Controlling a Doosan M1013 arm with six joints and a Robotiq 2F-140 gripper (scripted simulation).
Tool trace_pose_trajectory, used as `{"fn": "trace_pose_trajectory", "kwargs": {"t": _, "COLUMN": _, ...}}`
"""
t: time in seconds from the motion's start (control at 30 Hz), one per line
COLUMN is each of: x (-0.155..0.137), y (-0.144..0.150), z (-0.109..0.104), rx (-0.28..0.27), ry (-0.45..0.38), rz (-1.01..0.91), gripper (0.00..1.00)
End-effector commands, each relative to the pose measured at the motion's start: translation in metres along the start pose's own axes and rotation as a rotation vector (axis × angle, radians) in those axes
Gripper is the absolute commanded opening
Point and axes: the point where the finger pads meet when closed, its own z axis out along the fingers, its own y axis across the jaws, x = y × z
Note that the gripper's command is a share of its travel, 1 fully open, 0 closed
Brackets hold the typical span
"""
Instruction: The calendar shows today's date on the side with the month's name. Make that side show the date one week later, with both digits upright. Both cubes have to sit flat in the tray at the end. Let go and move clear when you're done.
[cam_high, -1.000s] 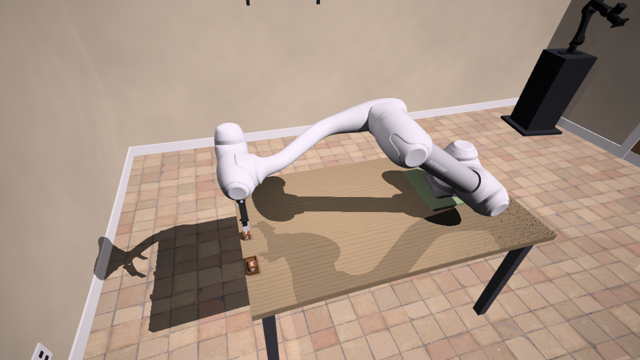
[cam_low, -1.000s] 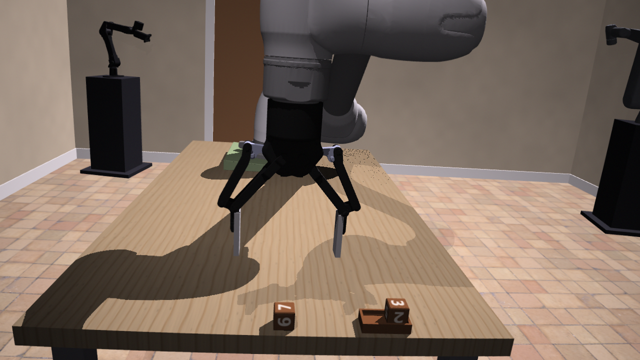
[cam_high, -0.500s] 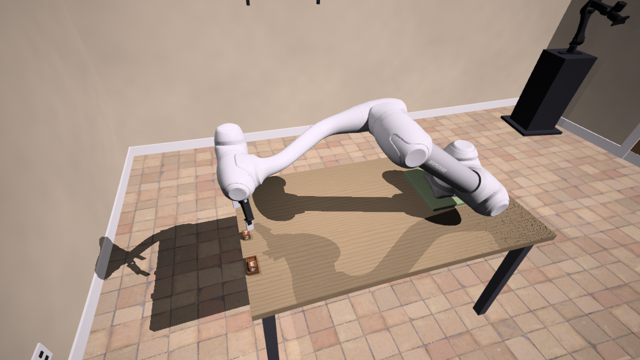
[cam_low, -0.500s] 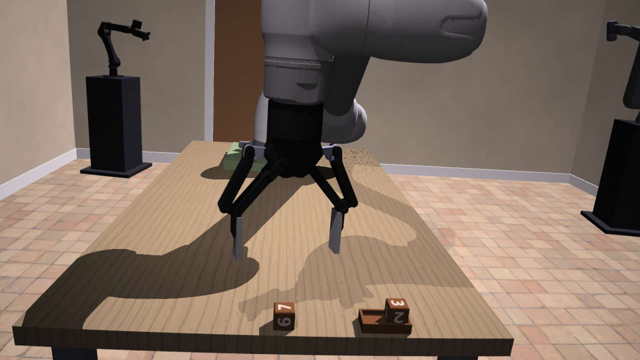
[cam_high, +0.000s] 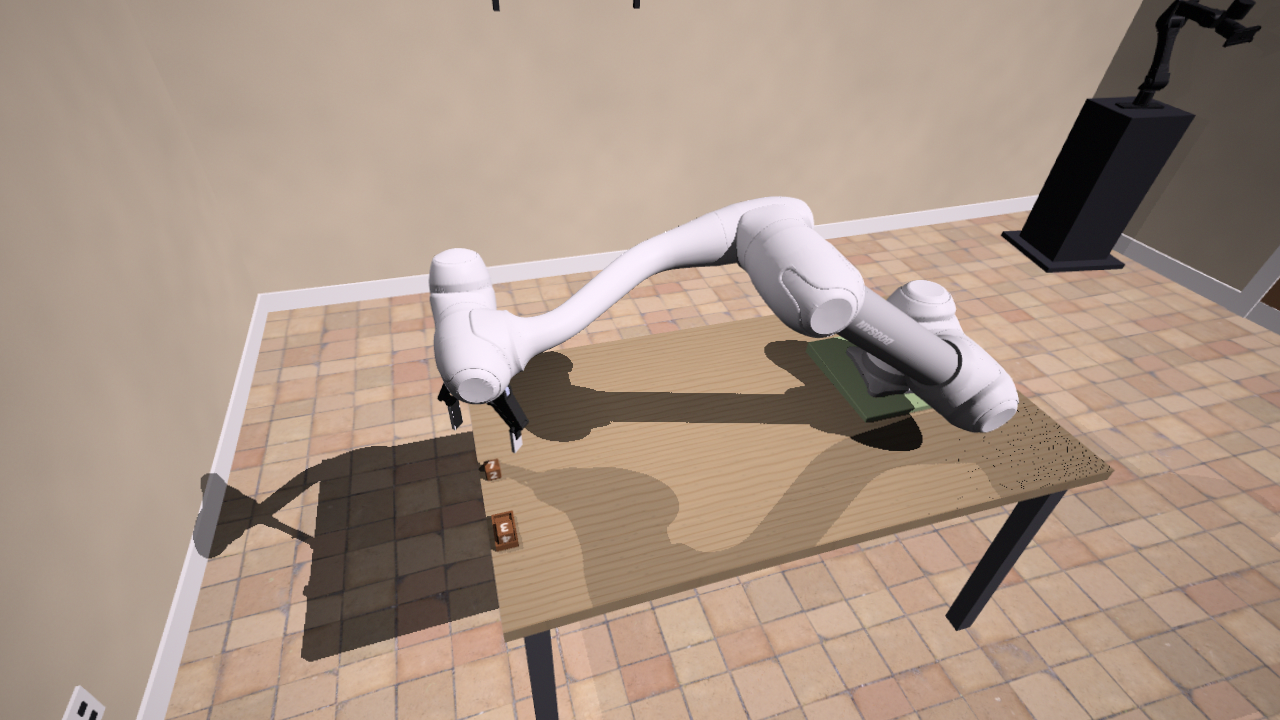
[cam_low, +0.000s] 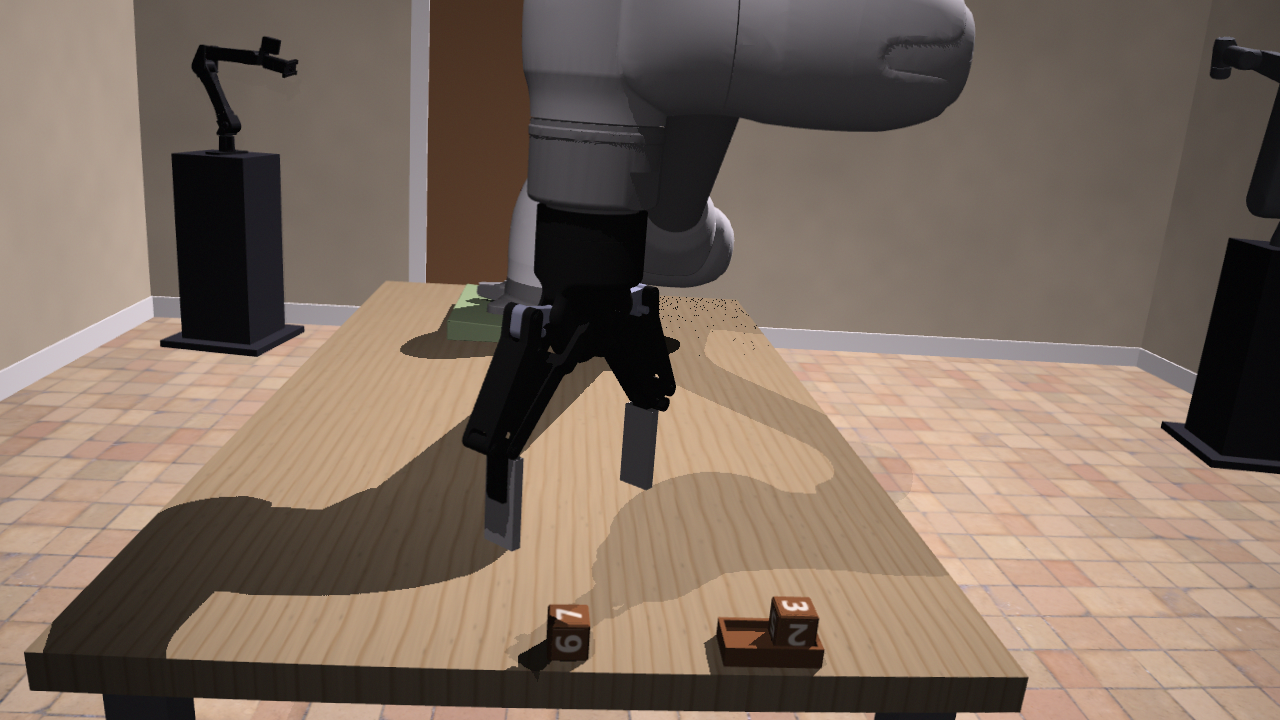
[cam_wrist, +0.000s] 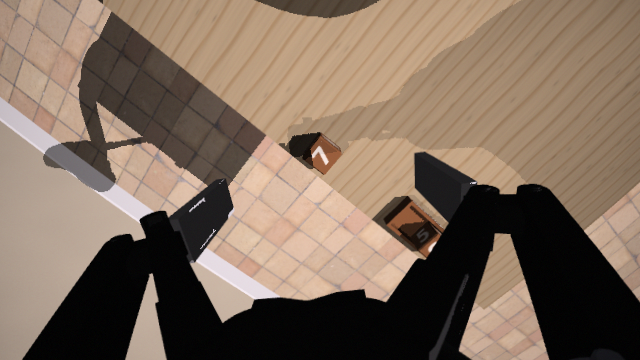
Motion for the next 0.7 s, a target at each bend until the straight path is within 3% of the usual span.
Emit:
{"fn": "trace_pose_trajectory", "kwargs": {"t": 0.0, "x": -0.0001, "y": 0.0001, "z": 0.0006, "rx": -0.002, "ry": -0.004, "rz": -0.174, "gripper": 1.0}}
{"fn": "trace_pose_trajectory", "kwargs": {"t": 0.2, "x": -0.0001, "y": 0.0002, "z": 0.0015, "rx": -0.002, "ry": -0.004, "rz": -0.335, "gripper": 1.0}}
{"fn": "trace_pose_trajectory", "kwargs": {"t": 0.47, "x": -0.0001, "y": 0.0003, "z": 0.0034, "rx": -0.001, "ry": -0.005, "rz": -0.687, "gripper": 1.0}}
{"fn": "trace_pose_trajectory", "kwargs": {"t": 0.63, "x": -0.0001, "y": 0.0003, "z": 0.0037, "rx": -0.001, "ry": -0.005, "rz": -0.753, "gripper": 1.0}}
{"fn": "trace_pose_trajectory", "kwargs": {"t": 0.67, "x": -0.0001, "y": 0.0003, "z": 0.0037, "rx": -0.001, "ry": -0.005, "rz": -0.753, "gripper": 0.36}}
